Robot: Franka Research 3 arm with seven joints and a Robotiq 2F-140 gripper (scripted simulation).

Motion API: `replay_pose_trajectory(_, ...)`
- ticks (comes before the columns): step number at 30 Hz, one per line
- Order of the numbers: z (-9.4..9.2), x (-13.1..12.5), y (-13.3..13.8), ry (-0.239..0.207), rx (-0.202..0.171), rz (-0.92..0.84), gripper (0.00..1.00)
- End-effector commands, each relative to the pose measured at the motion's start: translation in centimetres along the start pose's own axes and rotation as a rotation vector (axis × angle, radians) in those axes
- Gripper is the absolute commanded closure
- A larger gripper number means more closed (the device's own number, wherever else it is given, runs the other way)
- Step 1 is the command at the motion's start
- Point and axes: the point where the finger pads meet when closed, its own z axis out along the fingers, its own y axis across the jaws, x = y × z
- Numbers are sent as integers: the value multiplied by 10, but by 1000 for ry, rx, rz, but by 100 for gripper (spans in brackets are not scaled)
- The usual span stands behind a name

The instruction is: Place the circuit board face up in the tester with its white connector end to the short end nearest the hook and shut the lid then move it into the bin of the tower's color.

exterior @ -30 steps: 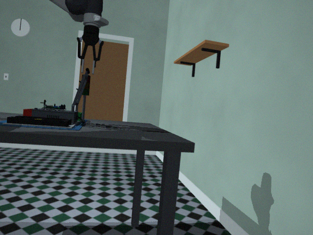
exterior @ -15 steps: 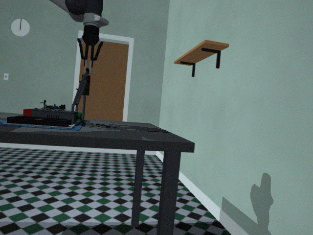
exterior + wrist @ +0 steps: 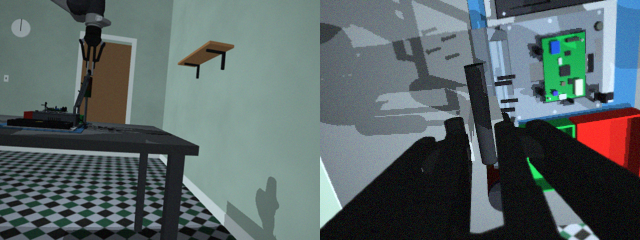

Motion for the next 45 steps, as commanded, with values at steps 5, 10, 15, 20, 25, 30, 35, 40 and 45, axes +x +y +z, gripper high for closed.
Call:
replay_pose_trajectory(5, 1, 0, 0, -2, 0, -4, 100)
replay_pose_trajectory(10, 1, 0, 0, -2, 0, -4, 100)
replay_pose_trajectory(15, 1, 0, 0, -2, 0, -4, 100)
replay_pose_trajectory(20, 1, 0, 0, -2, 0, -4, 100)
replay_pose_trajectory(25, 1, 0, 0, -2, 0, -4, 100)
replay_pose_trajectory(30, 1, 0, 1, -2, 0, -4, 100)
replay_pose_trajectory(35, 1, 0, 2, -2, 0, -4, 100)
replay_pose_trajectory(40, 1, 0, 4, -2, 0, -4, 100)
replay_pose_trajectory(45, 0, 0, 6, -2, 0, -4, 100)
